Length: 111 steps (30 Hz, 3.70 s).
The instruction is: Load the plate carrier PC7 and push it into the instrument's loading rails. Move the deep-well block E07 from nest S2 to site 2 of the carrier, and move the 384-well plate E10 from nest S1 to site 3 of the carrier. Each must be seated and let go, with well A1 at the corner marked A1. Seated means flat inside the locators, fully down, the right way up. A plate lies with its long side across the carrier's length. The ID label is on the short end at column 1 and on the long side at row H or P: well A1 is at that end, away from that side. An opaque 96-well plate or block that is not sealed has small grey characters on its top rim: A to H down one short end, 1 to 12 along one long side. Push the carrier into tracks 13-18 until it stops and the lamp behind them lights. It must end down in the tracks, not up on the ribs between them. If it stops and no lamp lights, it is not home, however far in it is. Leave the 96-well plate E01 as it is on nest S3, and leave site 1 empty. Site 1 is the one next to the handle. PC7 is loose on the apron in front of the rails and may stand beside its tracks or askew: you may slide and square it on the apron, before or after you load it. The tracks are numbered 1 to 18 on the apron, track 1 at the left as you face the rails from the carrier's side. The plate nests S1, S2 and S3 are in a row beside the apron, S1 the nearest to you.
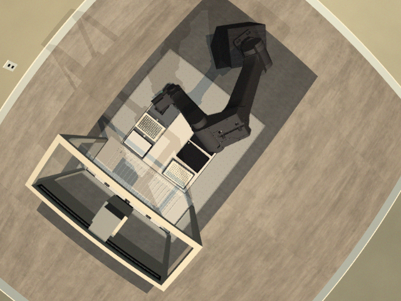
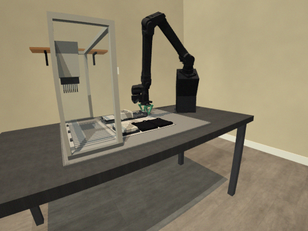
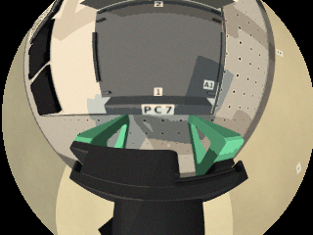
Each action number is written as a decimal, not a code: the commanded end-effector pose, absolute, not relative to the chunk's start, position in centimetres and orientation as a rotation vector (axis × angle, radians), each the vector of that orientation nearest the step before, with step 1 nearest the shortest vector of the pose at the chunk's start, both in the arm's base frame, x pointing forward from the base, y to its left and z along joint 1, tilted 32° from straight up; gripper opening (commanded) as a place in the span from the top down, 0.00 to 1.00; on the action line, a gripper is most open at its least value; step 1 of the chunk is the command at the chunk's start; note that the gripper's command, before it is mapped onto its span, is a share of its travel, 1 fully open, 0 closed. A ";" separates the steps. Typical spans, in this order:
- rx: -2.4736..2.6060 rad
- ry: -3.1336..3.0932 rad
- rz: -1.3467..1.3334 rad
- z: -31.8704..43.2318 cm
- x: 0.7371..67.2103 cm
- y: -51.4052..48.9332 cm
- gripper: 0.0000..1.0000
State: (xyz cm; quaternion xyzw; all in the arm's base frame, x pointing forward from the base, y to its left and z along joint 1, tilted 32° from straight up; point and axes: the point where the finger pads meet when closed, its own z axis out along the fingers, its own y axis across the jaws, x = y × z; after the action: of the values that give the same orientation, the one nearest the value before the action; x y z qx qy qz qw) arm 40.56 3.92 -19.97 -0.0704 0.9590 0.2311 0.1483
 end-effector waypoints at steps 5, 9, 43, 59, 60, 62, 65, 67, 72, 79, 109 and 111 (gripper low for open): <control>-0.196 2.729 0.649 -18.4 42.4 3.8 0.20; -0.198 2.729 0.649 -18.3 42.5 3.9 0.20; -0.206 2.721 0.651 -17.7 43.8 4.1 0.20; -0.209 2.718 0.651 -17.4 44.4 4.2 0.20; -0.210 2.718 0.652 -17.4 44.4 4.2 0.20; -0.206 2.717 0.651 -17.3 44.5 4.1 0.20; -0.204 2.716 0.650 -17.3 44.6 4.0 0.20; -0.206 2.711 0.648 -17.2 44.7 4.0 0.20; -0.208 2.714 0.649 -17.2 44.9 4.1 0.20; -0.206 2.713 0.648 -17.0 45.2 4.0 0.20; -0.205 2.705 0.640 -16.6 46.3 3.4 0.20; -0.212 2.704 0.638 -16.5 46.4 3.3 0.20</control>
State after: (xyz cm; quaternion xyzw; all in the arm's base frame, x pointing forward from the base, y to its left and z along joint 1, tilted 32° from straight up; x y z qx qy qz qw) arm 41.64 4.12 -19.43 -0.0658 0.9623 0.2335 0.1232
